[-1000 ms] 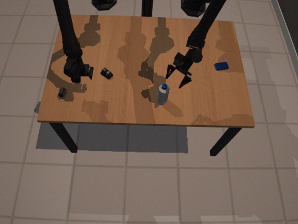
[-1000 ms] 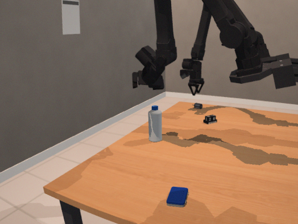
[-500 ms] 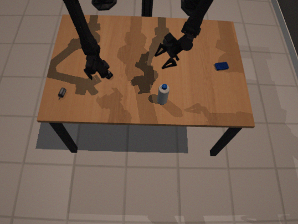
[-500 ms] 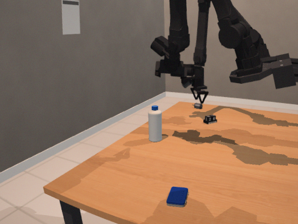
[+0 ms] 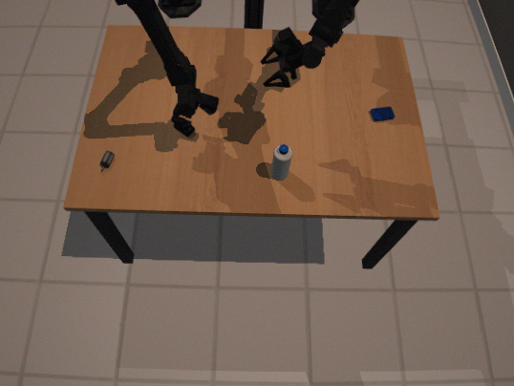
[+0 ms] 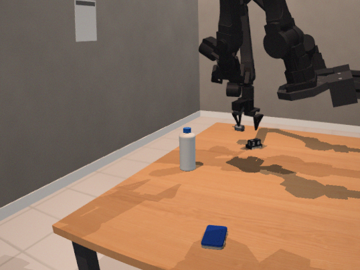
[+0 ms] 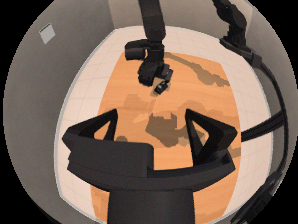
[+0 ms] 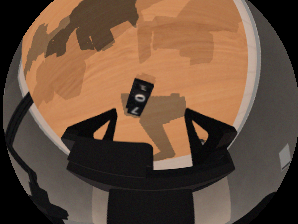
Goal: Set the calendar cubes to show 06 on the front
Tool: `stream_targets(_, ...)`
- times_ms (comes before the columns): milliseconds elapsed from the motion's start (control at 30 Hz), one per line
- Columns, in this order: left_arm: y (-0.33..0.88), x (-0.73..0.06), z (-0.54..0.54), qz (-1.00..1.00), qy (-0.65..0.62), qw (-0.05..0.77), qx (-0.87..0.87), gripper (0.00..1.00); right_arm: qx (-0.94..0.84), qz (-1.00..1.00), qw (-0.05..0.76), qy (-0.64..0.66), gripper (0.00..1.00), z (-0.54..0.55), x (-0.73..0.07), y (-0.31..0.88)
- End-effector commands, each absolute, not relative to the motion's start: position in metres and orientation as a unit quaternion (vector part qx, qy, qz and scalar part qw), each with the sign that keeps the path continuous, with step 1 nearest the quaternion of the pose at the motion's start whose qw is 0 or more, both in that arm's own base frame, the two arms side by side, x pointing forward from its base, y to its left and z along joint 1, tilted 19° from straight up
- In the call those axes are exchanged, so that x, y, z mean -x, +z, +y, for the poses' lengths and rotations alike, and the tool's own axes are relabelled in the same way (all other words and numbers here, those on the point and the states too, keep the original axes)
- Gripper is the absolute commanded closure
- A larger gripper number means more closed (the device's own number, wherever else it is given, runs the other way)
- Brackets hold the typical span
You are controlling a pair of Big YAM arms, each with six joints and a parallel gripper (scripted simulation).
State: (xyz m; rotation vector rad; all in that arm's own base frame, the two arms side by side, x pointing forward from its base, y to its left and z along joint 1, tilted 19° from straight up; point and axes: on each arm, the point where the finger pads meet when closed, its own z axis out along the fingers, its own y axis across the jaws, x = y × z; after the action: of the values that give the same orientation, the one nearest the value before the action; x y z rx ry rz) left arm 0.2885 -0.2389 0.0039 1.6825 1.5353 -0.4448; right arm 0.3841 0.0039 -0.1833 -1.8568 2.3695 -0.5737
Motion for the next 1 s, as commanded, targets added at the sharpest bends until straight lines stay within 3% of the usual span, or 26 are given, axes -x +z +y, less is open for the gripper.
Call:
stream_targets(0,0.008,-0.267,-0.245,0.583,-0.185,0.388,-0.69,0.0,0.699,0.688,0.017,-0.193,0.0,0.019,-0.363,-0.197)
stream_targets(433,0.004,-0.238,-0.246,0.575,-0.215,0.365,-0.7,0.0,0.844,0.486,-0.04,-0.223,0.0,0.046,-0.316,-0.209)
stream_targets(967,0.005,-0.24,-0.247,0.573,-0.213,0.37,-0.7,0.0,0.839,0.492,-0.041,-0.229,0.0,0.044,-0.313,-0.207)
